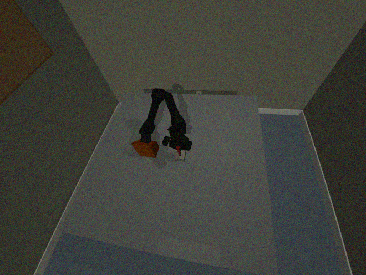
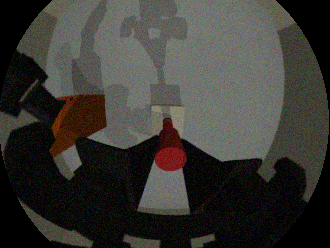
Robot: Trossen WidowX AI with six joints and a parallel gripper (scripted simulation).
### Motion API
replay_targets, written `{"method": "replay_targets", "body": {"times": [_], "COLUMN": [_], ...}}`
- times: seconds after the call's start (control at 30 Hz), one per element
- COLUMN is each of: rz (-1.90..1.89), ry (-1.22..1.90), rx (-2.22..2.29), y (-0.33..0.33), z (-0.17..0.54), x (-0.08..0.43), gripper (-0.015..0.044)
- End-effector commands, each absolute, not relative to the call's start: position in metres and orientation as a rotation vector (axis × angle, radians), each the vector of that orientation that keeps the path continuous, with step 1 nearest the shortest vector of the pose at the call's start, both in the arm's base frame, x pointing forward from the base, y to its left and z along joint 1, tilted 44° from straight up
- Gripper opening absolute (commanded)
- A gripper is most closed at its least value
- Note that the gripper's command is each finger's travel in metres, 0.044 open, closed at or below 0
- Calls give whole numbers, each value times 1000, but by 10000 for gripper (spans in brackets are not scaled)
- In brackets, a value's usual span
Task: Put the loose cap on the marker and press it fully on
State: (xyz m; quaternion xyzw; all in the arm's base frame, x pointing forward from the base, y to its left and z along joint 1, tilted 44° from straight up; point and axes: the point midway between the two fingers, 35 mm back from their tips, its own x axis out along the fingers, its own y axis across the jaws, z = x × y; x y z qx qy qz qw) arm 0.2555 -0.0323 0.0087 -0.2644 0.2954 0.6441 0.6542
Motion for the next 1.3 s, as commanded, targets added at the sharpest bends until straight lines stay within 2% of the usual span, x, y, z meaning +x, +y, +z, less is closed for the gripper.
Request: {"method": "replay_targets", "body": {"times": [0.0,1.0,1.27], "rz": [1458,1459,1463], "ry": [672,669,669], "rx": [-591,-589,-595], "y": [-28,-2,-3], "z": [4,-21,-21], "x": [255,254,254], "gripper": [0,0,210]}}
